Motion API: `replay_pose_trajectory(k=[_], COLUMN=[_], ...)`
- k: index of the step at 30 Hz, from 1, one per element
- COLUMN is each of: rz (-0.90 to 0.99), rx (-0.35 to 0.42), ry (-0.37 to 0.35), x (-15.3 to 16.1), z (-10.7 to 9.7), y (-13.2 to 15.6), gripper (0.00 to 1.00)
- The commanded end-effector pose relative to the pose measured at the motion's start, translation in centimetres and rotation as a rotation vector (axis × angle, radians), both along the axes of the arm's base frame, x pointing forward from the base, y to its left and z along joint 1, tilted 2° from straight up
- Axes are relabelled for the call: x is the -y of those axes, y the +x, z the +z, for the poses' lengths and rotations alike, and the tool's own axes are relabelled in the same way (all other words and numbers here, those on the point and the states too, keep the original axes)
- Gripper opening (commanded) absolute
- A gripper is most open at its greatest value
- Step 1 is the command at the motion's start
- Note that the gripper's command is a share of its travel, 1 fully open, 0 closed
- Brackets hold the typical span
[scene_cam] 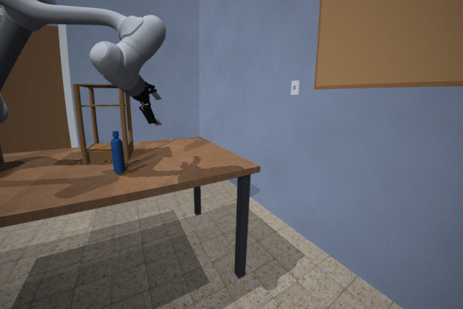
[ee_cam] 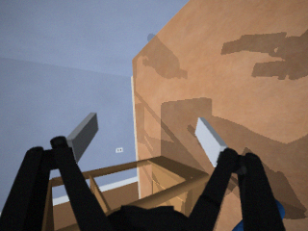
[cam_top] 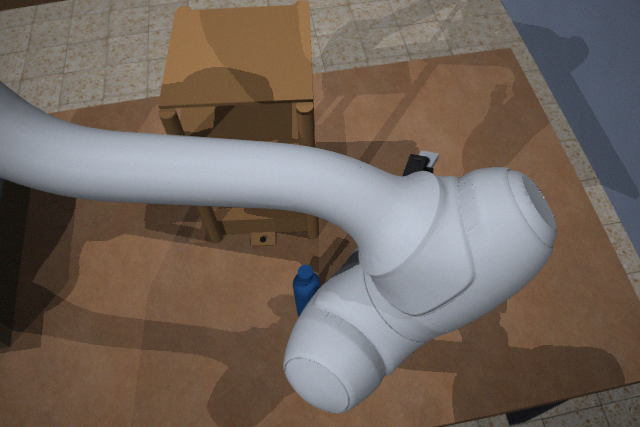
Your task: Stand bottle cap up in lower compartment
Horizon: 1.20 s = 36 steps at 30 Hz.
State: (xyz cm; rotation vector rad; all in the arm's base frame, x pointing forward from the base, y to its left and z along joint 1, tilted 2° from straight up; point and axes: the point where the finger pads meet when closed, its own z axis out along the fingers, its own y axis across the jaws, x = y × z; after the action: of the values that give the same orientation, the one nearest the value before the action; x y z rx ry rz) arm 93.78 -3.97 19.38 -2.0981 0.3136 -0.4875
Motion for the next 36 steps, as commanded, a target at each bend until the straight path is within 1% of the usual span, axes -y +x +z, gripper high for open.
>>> replay_pose_trajectory(k=[1, 18, 19, 20, 22, 32, 34, 35, 36], rz=[0.0, 0.0, 0.0, 0.001, 0.001, 0.0, 0.0, 0.0, 0.0], rx=[0.0, 0.0, 0.001, 0.002, 0.002, 0.0, 0.0, 0.0, 0.0], ry=[0.0, 0.0, 0.001, 0.002, 0.003, 0.0, 0.0, -0.001, -0.001], x=[0.0, 0.0, 0.0, 0.0, 0.0, -0.3, -0.3, -0.3, -0.4], z=[0.0, 0.2, 1.4, 3.8, 5.6, 17.3, 17.3, 17.9, 18.0], y=[0.0, 0.0, 0.1, 0.2, 0.2, -0.7, -0.7, -0.8, -0.8], gripper=[1.0, 1.0, 1.0, 1.0, 1.0, 1.0, 1.0, 1.0, 1.0])
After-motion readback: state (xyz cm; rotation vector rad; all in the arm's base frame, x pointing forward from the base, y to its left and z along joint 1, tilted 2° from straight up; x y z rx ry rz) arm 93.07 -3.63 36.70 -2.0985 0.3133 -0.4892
